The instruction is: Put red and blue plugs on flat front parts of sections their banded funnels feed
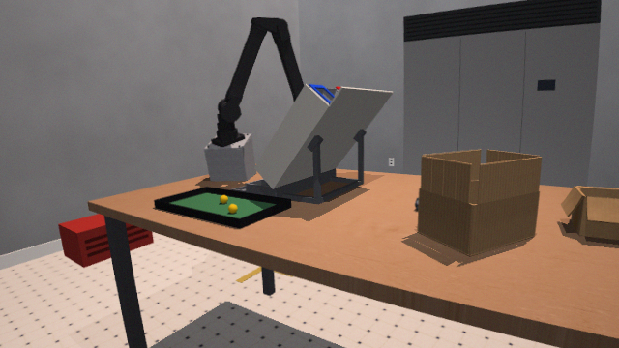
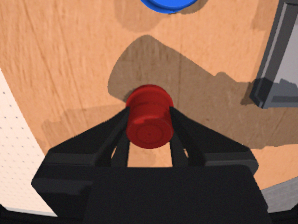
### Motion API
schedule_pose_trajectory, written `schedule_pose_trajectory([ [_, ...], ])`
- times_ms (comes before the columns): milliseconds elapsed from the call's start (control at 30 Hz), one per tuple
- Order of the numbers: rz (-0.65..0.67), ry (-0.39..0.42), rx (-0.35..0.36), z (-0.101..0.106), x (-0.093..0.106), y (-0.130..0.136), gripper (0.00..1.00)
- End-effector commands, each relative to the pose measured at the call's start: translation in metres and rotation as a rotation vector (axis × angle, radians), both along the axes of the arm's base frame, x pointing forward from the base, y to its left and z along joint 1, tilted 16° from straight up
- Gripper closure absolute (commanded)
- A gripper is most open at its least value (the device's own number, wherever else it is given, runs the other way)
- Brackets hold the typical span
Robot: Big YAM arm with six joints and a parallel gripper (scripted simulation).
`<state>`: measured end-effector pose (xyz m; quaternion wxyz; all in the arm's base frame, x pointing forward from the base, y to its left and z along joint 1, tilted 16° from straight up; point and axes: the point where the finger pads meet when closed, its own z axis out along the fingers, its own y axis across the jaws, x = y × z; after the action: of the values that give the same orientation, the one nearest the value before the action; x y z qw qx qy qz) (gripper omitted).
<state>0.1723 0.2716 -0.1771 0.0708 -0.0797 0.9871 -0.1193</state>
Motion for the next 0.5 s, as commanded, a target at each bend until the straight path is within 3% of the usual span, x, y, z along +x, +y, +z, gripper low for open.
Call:
schedule_pose_trajectory([
  [0, 0.002, -0.017, 0.036, 0.0058, 0.0084, 0.0109, 1.00],
  [467, 0.003, -0.012, 0.025, 0.0097, 0.0052, 0.0095, 1.00],
])
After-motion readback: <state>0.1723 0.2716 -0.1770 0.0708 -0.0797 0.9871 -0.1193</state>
